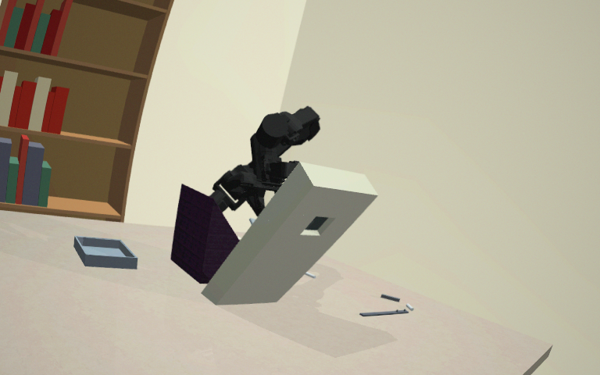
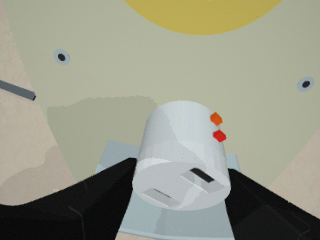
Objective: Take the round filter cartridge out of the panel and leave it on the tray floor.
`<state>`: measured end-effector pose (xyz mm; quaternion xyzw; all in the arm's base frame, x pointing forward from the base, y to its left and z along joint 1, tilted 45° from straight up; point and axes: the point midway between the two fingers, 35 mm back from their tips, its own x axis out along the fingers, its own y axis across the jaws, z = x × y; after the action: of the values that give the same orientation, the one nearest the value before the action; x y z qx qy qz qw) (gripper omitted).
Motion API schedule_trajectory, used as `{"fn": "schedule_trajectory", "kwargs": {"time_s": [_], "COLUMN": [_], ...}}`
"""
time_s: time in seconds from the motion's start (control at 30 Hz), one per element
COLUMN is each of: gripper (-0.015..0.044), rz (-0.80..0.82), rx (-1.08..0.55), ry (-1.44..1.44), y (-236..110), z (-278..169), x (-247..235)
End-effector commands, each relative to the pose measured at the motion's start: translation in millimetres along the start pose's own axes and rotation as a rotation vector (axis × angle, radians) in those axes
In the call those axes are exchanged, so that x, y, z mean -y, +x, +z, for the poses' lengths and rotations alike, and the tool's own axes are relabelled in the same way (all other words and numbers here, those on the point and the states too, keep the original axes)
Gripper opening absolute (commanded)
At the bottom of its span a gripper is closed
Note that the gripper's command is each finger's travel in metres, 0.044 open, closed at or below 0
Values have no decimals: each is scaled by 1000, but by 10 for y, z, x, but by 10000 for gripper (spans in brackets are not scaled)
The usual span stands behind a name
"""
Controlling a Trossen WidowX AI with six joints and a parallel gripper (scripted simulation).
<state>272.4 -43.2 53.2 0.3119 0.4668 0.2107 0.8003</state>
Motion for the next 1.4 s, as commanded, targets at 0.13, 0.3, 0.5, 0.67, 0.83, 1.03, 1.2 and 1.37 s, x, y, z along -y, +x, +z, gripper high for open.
{"fn": "schedule_trajectory", "kwargs": {"time_s": [0.13, 0.3, 0.5, 0.67, 0.83, 1.03, 1.2, 1.37], "gripper": [54, 0, 0, 0, 0, 0, 0, 0], "rz": [1, 0, -6, -12, -10, -3, -5, -7], "rx": [1, 0, -2, -5, -6, -3, -3, -3], "ry": [-2, -1, 0, 1, 2, 2, 1, 0], "y": [-11, -84, -229, -494, -769, -1010, -991, -963], "z": [24, 181, 242, 267, 275, 270, 290, 296], "x": [-2, 1, 24, 47, 41, 18, 219, 457]}}
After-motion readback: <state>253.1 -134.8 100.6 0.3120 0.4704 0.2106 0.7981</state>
